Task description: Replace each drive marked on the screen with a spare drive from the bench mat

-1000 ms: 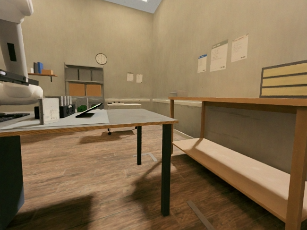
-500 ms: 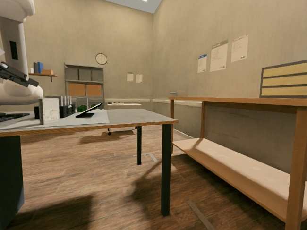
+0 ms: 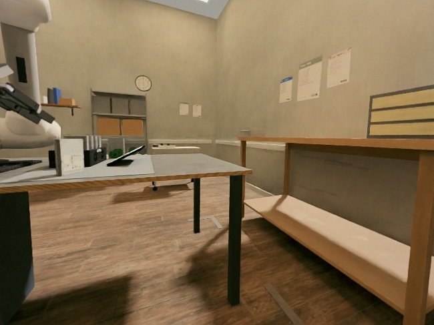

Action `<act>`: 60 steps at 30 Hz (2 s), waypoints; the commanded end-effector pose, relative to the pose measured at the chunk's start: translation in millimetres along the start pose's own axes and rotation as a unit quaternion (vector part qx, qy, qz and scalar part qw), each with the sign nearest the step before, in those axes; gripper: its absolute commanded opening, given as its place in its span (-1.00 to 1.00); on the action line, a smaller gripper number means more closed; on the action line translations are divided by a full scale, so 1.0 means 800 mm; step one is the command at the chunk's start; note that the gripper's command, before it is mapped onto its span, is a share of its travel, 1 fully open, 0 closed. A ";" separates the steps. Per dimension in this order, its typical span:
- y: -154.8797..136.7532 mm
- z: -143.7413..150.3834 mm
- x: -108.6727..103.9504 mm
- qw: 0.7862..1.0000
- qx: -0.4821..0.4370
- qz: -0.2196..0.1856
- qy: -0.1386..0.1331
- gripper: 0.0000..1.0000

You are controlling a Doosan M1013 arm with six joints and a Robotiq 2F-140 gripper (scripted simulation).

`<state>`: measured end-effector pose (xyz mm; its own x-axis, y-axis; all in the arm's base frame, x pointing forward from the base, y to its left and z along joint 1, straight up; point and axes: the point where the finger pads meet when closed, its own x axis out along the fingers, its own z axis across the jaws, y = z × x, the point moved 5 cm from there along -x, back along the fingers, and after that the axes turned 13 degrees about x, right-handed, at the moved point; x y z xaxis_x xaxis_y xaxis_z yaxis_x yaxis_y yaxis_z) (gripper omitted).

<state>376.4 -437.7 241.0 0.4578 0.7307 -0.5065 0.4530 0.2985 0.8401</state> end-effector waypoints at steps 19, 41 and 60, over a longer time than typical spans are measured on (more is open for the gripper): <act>0.016 -0.003 0.001 0.992 0.000 -0.122 -0.029 -0.20; 0.036 -0.008 0.011 0.952 0.000 -0.298 -0.069 -0.20; 0.044 -0.010 0.019 0.920 0.001 -0.382 -0.088 -0.20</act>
<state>391.1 -413.2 262.8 0.1503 0.2462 -0.9575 0.6872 0.6703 0.2802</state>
